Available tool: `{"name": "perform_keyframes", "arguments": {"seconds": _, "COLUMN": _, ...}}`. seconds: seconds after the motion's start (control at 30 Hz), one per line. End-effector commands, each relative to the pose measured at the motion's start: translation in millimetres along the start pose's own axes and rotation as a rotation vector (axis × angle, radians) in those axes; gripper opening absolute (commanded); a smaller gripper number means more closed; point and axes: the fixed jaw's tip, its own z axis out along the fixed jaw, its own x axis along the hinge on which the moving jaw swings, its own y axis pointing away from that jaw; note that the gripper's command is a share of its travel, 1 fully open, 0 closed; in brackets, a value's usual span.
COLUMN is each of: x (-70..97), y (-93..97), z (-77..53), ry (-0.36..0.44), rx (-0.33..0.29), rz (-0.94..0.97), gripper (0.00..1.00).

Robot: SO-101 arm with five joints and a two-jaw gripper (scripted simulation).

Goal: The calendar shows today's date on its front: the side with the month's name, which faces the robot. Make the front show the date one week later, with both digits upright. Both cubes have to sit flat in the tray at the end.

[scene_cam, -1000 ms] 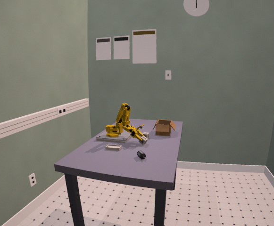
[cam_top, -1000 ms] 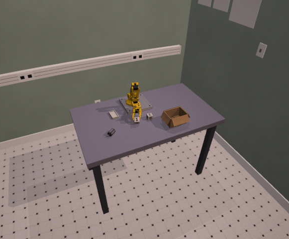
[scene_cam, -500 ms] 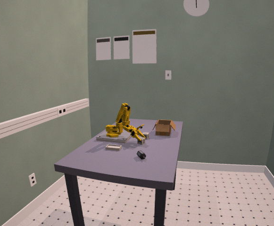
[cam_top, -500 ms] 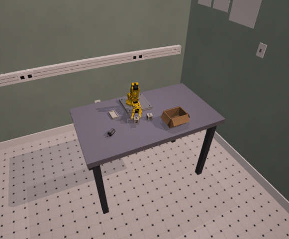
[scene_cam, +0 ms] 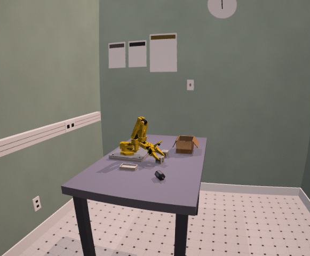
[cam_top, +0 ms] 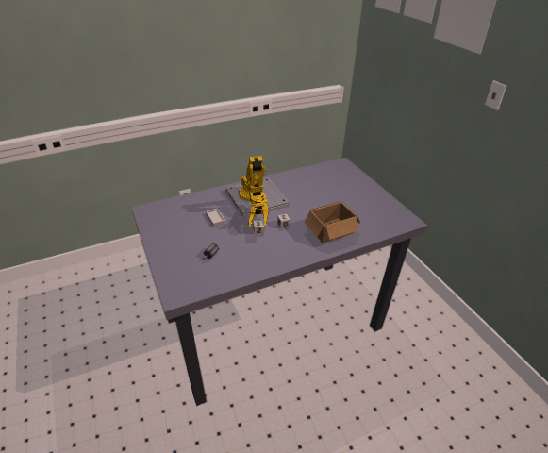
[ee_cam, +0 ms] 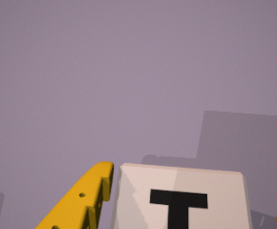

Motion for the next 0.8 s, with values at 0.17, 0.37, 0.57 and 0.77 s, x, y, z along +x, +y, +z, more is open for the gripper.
{"name": "perform_keyframes", "arguments": {"seconds": 0.17, "x": -1.1, "y": 0.6, "z": -11.3, "ry": -0.006, "rx": -0.008, "rz": 0.391, "gripper": 0.36}}
{"name": "perform_keyframes", "arguments": {"seconds": 0.37, "x": -1.9, "y": 0.6, "z": -15.2, "ry": -0.002, "rx": -0.010, "rz": 0.540, "gripper": 0.36}}
{"name": "perform_keyframes", "arguments": {"seconds": 0.57, "x": -2.1, "y": 0.8, "z": -14.8, "ry": 0.002, "rx": -0.009, "rz": 0.534, "gripper": 0.36}}
{"name": "perform_keyframes", "arguments": {"seconds": 0.77, "x": -2.1, "y": 0.8, "z": -14.6, "ry": 0.002, "rx": -0.009, "rz": 0.534, "gripper": 0.36}}
